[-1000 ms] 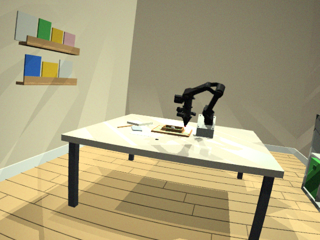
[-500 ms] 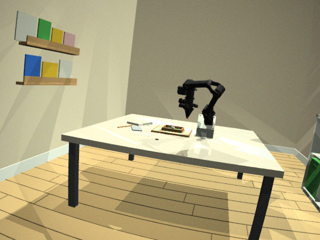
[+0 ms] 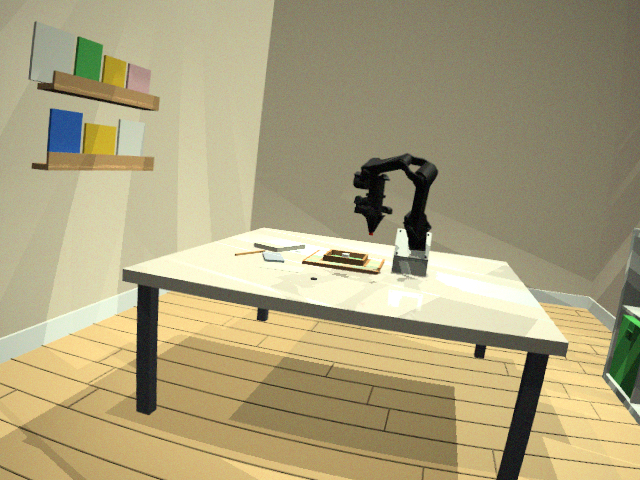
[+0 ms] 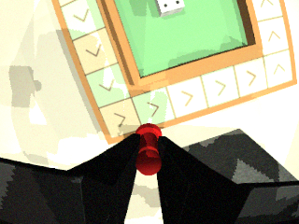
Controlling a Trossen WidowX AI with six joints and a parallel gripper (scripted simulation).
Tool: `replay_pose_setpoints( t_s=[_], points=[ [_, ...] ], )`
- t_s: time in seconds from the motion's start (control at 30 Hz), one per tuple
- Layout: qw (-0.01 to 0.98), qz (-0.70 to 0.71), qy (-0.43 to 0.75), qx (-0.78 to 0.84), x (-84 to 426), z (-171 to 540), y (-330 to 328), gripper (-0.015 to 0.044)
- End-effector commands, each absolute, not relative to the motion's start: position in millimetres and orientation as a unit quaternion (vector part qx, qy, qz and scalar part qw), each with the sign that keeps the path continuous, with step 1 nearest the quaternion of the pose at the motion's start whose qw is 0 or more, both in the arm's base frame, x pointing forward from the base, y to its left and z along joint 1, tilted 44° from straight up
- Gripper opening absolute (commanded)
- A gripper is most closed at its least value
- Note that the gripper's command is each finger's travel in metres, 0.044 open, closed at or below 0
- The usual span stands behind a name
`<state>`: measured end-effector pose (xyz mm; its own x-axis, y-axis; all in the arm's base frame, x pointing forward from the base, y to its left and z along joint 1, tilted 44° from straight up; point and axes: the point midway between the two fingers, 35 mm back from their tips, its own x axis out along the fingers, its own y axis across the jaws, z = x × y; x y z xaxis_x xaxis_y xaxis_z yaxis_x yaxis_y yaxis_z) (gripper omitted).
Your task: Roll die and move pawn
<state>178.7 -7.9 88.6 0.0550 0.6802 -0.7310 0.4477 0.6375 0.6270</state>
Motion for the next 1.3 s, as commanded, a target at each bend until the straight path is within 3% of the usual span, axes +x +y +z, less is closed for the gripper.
replay_pose_setpoints(
  t_s=[0.0,1.27],
  points=[
    [0.596,0.096,0.682,0.413,181.4,75.7,-16.9,0.0000],
    [0.598,0.100,0.681,0.410,157.8,-81.0,-90.7,0.0000]
  ],
)
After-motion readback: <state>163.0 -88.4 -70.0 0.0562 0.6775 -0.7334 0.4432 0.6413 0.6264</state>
